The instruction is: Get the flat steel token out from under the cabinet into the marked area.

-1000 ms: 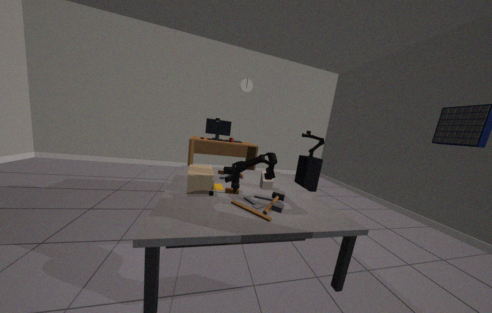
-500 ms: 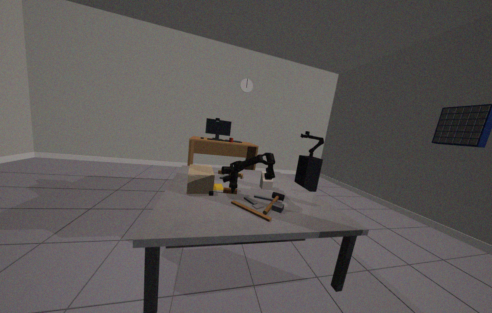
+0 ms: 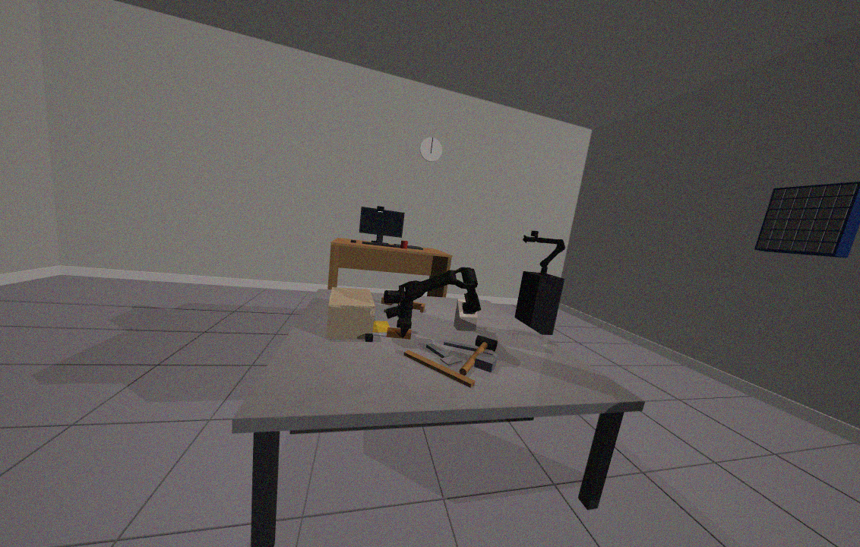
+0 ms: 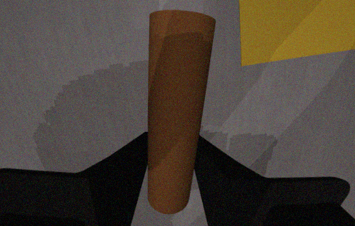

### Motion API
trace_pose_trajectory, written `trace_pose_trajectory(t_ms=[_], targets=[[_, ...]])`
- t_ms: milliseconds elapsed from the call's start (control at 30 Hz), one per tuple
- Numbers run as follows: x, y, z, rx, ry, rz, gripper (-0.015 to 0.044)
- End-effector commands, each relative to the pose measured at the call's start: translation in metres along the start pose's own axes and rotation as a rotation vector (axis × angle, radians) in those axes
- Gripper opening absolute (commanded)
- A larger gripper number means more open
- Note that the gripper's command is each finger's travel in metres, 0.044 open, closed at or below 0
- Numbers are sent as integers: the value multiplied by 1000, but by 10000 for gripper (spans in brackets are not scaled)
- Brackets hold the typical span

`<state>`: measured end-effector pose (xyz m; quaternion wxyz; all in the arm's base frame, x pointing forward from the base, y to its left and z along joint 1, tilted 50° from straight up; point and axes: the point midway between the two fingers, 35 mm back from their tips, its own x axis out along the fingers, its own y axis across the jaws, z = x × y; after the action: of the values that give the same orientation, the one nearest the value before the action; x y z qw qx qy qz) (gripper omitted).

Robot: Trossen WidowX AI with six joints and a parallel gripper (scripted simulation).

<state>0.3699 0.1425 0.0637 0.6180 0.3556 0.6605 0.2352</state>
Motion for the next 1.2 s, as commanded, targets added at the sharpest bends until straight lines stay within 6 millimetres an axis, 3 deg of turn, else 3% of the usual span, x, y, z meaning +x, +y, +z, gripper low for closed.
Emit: trace_pose_trajectory(t_ms=[0, 567, 1167], targets=[[0, 0, 7, -7, -3, 2, 0], [0, 0, 23, -7, -4, 2, 0], [1, -16, 23, -7, -3, 2, 0]])
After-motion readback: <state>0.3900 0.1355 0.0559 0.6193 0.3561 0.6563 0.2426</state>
